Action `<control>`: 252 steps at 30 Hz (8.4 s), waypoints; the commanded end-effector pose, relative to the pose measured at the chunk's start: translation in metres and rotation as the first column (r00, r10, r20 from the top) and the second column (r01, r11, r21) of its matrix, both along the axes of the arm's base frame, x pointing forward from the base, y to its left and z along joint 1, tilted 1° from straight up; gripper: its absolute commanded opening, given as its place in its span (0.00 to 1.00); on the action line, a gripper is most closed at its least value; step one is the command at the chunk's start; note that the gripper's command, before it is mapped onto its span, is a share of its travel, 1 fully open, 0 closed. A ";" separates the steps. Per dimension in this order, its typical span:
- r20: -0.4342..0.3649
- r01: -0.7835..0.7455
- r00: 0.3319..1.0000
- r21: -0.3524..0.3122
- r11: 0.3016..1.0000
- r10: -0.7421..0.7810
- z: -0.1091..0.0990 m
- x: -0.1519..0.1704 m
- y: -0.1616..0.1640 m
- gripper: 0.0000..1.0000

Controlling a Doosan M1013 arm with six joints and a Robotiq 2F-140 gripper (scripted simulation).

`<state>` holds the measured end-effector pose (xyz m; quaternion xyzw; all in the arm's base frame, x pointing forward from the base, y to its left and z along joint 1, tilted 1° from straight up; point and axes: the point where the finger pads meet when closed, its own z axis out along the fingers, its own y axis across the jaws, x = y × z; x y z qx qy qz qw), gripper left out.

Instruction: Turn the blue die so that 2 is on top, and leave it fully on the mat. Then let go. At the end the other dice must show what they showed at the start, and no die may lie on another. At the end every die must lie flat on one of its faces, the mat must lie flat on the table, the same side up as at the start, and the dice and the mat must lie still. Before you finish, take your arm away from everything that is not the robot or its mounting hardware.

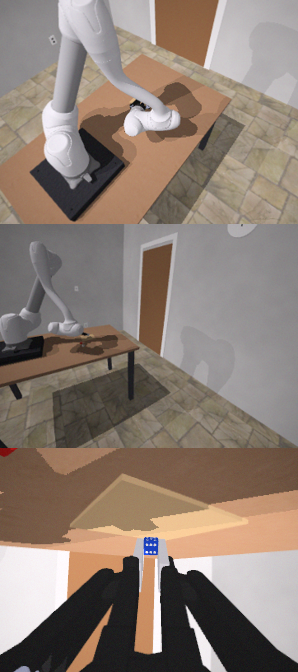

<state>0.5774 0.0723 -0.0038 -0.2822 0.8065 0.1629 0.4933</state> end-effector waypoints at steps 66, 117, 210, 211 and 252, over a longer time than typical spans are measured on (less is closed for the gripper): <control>0.000 0.000 1.000 0.000 1.000 0.000 -0.012 0.000 0.000 0.07; 0.000 0.000 1.000 0.000 1.000 0.000 -0.012 0.000 0.000 0.19; -0.438 -0.323 0.833 0.111 0.940 0.338 0.066 -0.069 0.073 0.19; -0.458 -0.330 0.821 0.107 0.938 0.341 0.066 -0.070 0.074 0.19; -0.690 -0.243 0.671 -0.551 0.798 -0.271 0.118 0.020 0.019 1.00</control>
